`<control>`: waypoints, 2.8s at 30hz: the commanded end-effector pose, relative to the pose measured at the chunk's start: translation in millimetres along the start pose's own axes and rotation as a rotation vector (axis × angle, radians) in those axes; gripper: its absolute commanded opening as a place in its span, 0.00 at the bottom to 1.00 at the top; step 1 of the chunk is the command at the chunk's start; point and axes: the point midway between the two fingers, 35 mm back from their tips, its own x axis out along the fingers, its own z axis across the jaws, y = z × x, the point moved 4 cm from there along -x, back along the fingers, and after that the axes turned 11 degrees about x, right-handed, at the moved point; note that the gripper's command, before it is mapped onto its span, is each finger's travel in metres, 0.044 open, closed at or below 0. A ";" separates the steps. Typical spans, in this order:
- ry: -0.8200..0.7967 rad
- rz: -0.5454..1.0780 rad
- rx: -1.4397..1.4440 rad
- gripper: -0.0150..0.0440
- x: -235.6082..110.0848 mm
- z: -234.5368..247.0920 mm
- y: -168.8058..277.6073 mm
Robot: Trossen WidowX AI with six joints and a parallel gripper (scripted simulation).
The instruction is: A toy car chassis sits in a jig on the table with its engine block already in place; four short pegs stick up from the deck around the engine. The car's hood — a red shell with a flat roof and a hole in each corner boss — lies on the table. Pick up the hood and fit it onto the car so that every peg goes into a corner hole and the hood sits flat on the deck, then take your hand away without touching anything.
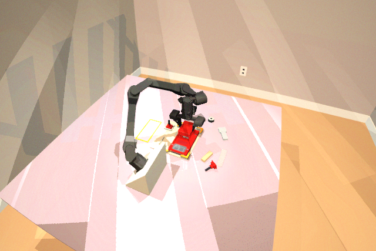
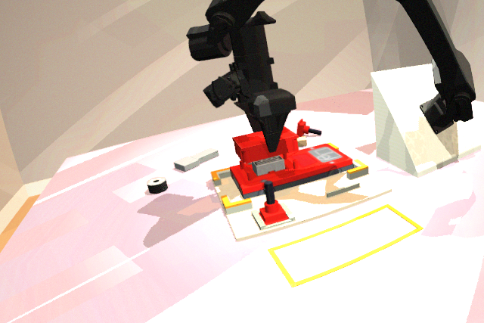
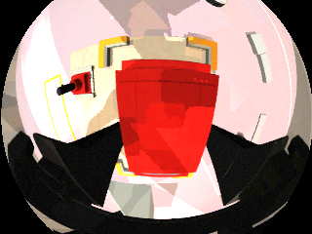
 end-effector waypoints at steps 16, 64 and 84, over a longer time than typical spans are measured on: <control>-0.005 0.000 0.007 0.25 11.3 -1.5 -0.3; -0.006 0.000 0.007 0.25 24.6 -1.6 -0.7; -0.003 0.002 0.001 0.25 29.8 -2.0 -0.6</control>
